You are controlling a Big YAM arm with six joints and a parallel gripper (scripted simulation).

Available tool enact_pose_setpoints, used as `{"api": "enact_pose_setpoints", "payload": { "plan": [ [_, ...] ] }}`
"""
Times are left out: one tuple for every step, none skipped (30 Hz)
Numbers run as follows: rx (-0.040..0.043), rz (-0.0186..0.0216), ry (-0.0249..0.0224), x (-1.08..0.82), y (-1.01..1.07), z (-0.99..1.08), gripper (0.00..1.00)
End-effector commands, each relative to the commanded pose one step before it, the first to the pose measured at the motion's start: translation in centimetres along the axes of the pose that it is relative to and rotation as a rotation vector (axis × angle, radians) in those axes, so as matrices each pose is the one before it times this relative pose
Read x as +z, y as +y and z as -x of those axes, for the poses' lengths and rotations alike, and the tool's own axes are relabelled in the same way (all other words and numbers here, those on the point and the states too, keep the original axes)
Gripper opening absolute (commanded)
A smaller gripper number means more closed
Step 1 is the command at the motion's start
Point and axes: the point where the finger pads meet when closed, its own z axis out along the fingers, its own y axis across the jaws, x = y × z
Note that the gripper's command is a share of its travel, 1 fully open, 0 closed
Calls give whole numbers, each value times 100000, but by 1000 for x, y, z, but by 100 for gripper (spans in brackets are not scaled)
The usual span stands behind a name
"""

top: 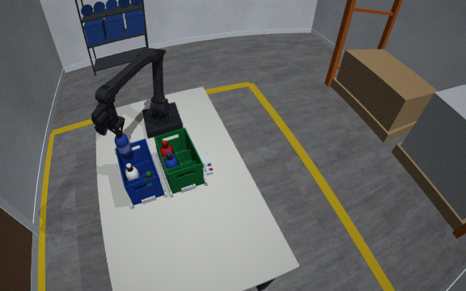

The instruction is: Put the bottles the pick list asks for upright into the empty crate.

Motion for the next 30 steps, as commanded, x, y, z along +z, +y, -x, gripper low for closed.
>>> {"api": "enact_pose_setpoints", "payload": {
  "plan": [
    [-89,-388,-12289,-5430,51,1043,0],
    [0,0,0,0,0,0,0],
    [0,-1,0,-34,-4,12,0],
    [0,-1,0,-32,-4,11,0],
    [0,-1,0,-31,-4,10,0],
    [0,-1,0,-30,-4,10,0],
    [0,-1,0,-28,-4,10,0],
    [0,-1,0,-27,-4,10,0],
    [0,-1,0,-26,-4,10,0],
    [0,-1,0,-24,-4,11,0],
    [0,-1,0,-23,-4,10,0],
    [0,-1,0,-22,-4,10,0],
    [0,-1,0,-20,-4,10,0],
    [0,-1,0,-19,-4,10,0],
    [0,-1,0,-17,-4,9,0],
    [0,-1,0,-16,-4,9,0],
    [0,-1,0,-14,-3,9,0],
    [0,0,0,0,0,0,0],
    [0,0,0,0,0,0,0],
    [0,-4,-262,-11,-4,72,0],
    [0,1,101,-10,-3,-18,0],
    [0,1,110,-10,-3,-20,0],
    [0,0,51,-9,-3,-6,0],
    [0,-1,0,-9,-3,6,0],
    [0,-1,0,-8,-3,6,0],
    [0,-2,-83,-8,-4,27,0],
    [0,-2,-75,-7,-4,25,0],
    [0,-1,-10,-7,-4,9,0],
    [0,0,39,-6,-3,-3,0],
    [0,0,65,-6,-3,-10,0]
  ]
}}
